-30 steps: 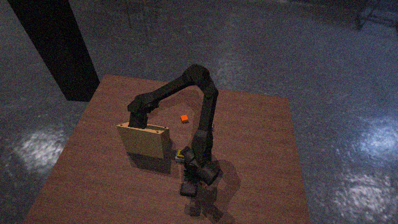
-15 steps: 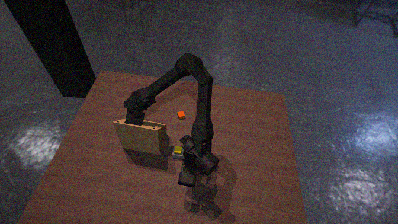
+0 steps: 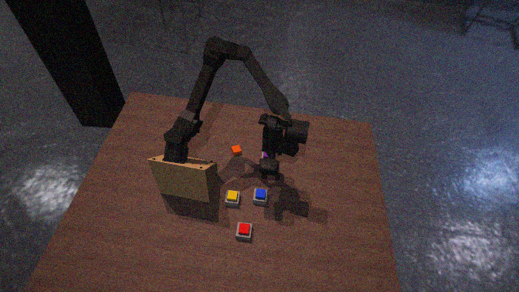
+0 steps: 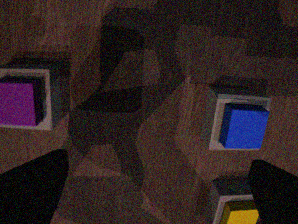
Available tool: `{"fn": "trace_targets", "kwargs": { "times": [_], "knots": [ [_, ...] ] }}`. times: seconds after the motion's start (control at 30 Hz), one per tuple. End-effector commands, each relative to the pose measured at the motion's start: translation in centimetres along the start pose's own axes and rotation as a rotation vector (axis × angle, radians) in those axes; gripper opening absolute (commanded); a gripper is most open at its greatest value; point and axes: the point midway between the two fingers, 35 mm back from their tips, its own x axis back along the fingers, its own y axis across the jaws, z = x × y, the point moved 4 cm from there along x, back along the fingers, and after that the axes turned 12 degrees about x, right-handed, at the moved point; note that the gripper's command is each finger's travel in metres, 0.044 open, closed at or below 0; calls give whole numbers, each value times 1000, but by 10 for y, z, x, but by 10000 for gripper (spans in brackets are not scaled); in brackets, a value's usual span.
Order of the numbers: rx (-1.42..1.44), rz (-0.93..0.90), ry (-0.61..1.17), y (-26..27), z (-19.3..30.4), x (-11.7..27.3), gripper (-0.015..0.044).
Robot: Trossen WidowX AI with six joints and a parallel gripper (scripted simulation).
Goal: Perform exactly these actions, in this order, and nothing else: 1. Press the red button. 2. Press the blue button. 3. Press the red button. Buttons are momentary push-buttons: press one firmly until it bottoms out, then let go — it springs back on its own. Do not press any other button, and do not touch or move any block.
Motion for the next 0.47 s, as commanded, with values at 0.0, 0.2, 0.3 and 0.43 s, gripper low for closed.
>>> {"fn": "trace_targets", "kwargs": {
  "times": [0.0,0.2,0.3,0.43],
  "knots": [
    [-8,-27,-4,68,8,12,400],
    [-6,-65,-4,128,29,25,400],
    [-6,-65,-4,128,29,25,400],
    [-6,-65,-4,128,29,25,400]
  ]
}}
